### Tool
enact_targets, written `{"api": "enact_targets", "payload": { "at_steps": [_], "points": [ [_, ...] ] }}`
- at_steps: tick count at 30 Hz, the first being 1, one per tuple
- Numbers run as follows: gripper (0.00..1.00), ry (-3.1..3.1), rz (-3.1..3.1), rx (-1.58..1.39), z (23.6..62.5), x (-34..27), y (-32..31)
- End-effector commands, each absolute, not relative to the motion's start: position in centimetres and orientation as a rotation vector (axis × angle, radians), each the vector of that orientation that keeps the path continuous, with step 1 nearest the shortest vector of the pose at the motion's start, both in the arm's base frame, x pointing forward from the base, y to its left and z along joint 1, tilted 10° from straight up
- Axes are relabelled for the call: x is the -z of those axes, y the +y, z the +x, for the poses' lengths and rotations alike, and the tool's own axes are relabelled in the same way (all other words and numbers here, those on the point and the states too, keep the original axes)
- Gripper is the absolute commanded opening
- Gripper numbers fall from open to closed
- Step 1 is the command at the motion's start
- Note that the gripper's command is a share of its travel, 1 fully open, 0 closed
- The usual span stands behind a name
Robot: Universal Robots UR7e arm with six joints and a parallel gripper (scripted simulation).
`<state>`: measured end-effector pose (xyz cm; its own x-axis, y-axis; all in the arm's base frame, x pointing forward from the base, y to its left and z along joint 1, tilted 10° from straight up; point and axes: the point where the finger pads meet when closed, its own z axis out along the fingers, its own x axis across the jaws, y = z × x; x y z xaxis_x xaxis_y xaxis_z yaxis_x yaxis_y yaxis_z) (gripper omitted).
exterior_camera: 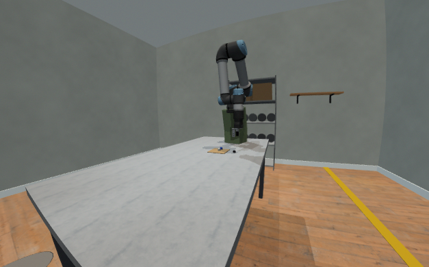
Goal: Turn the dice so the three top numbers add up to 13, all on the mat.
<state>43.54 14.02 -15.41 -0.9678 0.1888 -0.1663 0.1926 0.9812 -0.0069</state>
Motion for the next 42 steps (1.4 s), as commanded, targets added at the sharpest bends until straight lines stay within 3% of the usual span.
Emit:
{"api": "enact_targets", "payload": {
  "at_steps": [1, 14, 42],
  "points": [
    [1.00, 2.960, 0.295, 0.033, 43.6, 15.4, 14.0],
    [1.00, 2.928, 0.518, 0.014, 43.5, 15.8, 13.7],
    [1.00, 2.373, 1.813, -0.103, 43.5, 18.6, 12.8]
  ]
}}
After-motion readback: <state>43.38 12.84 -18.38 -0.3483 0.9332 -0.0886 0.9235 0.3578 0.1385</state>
